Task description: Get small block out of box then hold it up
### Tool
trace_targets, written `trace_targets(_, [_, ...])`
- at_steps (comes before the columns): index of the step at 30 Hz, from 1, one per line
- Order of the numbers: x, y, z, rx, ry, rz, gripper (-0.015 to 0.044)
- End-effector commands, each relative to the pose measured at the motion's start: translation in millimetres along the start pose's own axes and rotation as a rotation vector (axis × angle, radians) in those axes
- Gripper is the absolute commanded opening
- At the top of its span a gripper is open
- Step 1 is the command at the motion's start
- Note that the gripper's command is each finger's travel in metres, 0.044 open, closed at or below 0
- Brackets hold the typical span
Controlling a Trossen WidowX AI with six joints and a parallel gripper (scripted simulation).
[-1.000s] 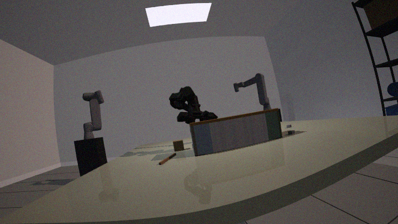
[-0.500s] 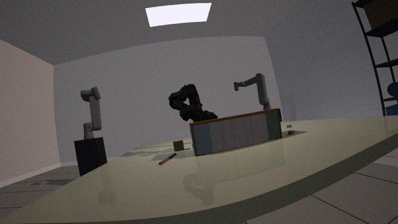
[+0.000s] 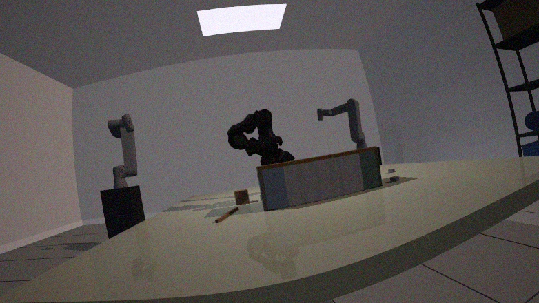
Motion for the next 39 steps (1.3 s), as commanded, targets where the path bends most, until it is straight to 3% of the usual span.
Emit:
trace_targets(1, [-11, 3, -6, -0.206, -0.008, 0.005, 0.0000])
trace_targets(25, [-74, -1, -39, -1.316, -0.175, 0.035, 0.0000])
trace_targets(39, [-76, -1, -39, -1.346, -0.183, 0.036, 0.0000])
Point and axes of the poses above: the point midway between the two fingers, 35 mm back from their tips, its own x axis out along the fingers, its own y axis across the jaws, z = x × y, the point moved 10 cm from there along -x, back along the fingers
